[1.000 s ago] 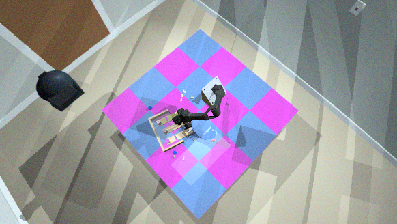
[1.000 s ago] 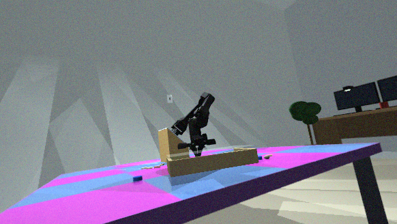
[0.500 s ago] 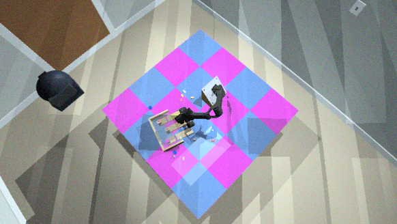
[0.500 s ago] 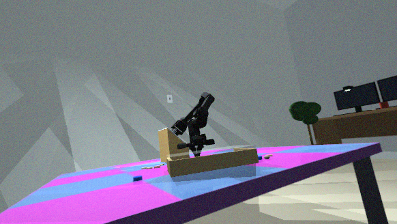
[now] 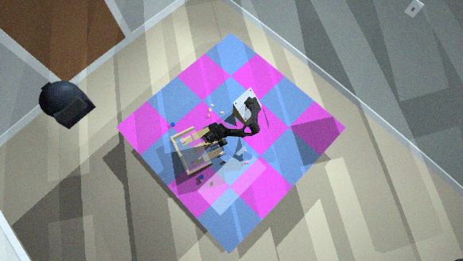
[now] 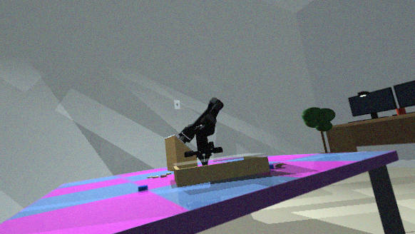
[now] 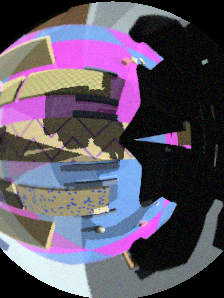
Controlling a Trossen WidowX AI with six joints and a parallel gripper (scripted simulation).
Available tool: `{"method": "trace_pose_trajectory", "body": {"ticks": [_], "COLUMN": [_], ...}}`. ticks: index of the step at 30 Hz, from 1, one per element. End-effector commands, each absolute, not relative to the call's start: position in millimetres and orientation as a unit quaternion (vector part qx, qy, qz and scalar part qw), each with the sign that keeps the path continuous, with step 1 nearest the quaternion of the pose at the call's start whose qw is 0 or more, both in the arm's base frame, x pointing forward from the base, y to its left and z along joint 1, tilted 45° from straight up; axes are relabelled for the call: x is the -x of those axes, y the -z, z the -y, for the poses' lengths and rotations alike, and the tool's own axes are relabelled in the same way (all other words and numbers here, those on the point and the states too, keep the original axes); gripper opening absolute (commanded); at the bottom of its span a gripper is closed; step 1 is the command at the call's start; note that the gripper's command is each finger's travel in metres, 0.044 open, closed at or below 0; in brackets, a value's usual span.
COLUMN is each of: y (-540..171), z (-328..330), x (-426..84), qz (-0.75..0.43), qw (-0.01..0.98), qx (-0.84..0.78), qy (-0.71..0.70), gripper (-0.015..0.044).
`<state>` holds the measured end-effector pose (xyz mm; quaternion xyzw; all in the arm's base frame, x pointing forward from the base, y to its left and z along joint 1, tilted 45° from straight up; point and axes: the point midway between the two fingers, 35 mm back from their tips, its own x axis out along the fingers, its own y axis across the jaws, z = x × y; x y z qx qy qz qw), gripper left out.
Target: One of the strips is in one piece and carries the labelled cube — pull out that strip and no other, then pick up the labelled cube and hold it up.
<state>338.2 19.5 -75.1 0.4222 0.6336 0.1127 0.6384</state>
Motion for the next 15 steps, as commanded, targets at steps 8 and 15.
{"method": "trace_pose_trajectory", "body": {"ticks": [8, 15], "y": [75.2, 73.7], "z": [-34.2, -37.5], "x": [-316.4, -308.4], "qz": [-0.645, -0.645], "qw": [0.627, 0.627], "qx": [-0.422, -0.422], "qy": [-0.116, -0.116], "gripper": [0.0, 0.0]}}
